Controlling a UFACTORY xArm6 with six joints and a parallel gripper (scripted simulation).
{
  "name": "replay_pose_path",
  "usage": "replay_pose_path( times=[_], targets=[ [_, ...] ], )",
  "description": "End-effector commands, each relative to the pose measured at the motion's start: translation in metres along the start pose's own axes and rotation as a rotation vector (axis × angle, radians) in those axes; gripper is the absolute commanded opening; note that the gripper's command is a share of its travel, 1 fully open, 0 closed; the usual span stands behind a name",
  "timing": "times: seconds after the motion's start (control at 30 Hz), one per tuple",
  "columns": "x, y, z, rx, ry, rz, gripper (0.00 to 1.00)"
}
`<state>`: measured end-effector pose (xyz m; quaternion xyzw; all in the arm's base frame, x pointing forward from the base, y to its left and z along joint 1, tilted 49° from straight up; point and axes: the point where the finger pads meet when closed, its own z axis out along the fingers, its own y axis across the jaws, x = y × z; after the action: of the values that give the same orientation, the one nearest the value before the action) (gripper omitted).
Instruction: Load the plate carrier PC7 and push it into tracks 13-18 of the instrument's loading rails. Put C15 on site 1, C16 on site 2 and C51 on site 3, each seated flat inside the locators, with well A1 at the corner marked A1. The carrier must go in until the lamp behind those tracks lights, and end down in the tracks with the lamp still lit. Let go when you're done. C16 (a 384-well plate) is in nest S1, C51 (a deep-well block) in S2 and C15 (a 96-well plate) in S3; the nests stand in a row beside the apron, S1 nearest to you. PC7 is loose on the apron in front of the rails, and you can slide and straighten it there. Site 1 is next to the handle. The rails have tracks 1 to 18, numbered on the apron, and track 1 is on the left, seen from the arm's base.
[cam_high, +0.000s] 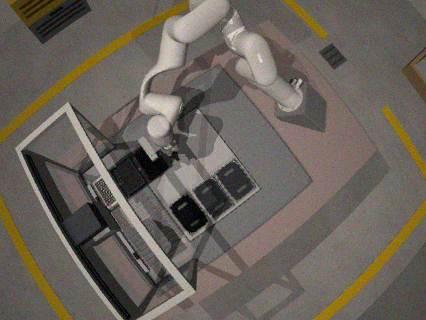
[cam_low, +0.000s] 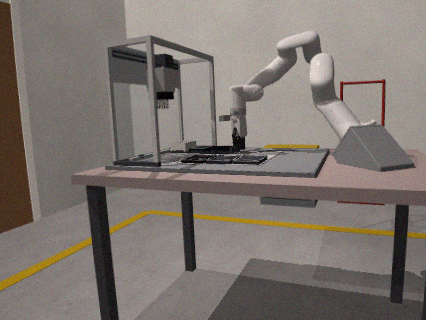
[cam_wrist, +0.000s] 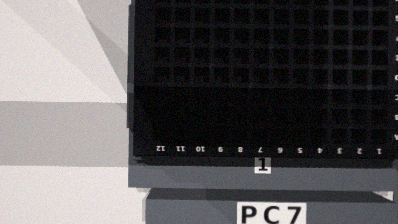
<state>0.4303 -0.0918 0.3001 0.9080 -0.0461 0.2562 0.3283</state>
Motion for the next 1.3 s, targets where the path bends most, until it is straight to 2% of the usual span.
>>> replay_pose_path(
  times=[0.0,1.27],
  targets=[
    [0.002,0.0,-0.001,0.001,0.003,0.001,0.82],
    [0.012,0.0,-0.001,0.001,0.003,0.001,0.82]
  ],
)
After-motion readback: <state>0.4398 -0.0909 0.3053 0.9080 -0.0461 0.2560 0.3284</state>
